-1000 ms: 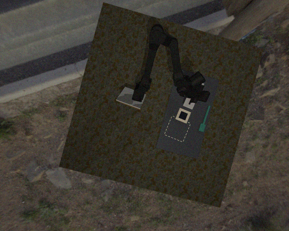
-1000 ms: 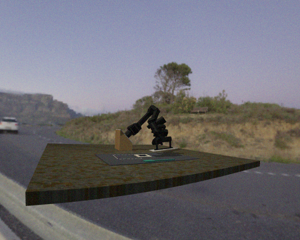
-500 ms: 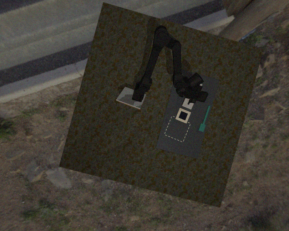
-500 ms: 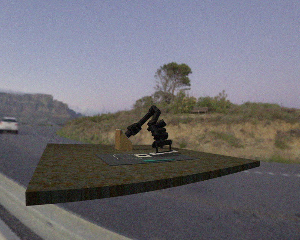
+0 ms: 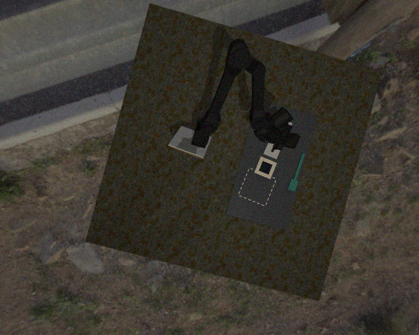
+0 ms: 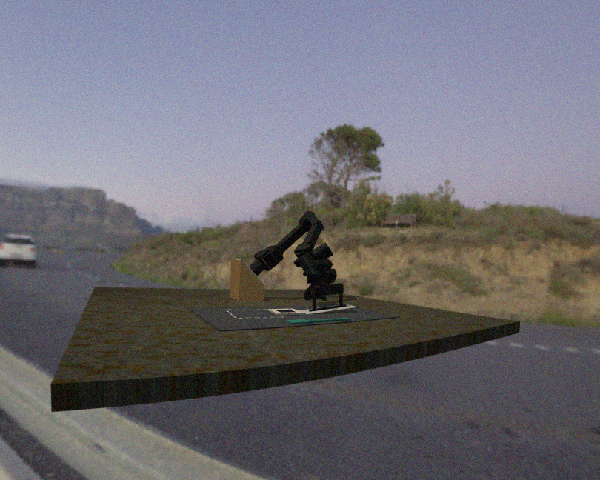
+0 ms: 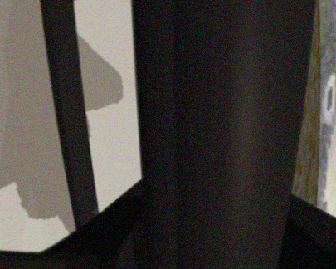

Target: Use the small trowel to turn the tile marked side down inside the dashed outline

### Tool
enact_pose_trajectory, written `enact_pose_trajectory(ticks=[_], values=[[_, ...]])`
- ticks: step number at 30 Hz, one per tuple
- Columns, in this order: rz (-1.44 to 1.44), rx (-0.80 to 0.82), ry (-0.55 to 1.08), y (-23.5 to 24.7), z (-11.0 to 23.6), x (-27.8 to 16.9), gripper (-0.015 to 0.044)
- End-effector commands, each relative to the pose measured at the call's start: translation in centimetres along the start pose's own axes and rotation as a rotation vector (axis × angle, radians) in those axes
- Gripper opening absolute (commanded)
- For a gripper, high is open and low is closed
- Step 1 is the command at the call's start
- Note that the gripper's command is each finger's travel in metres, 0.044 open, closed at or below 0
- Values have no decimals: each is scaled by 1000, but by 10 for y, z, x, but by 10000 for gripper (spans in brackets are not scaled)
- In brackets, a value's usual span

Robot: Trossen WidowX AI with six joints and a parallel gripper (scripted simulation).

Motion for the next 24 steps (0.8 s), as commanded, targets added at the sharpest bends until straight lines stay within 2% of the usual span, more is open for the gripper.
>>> enact_pose_trajectory(ticks=[1,24], values=[[-6,-3,6,0,0,-8,0],[-5,-3,8,-1,3,-45,0]])
Point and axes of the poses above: the point midway between the two fingers, 35 mm back from their tips, its own z axis back along the fingers, its own y axis across the jaws, x = y × z, the point moved 3 cm from there along z, back along the fingers, and after that the axes turned 3 degrees about z, right-handed, at the moved point
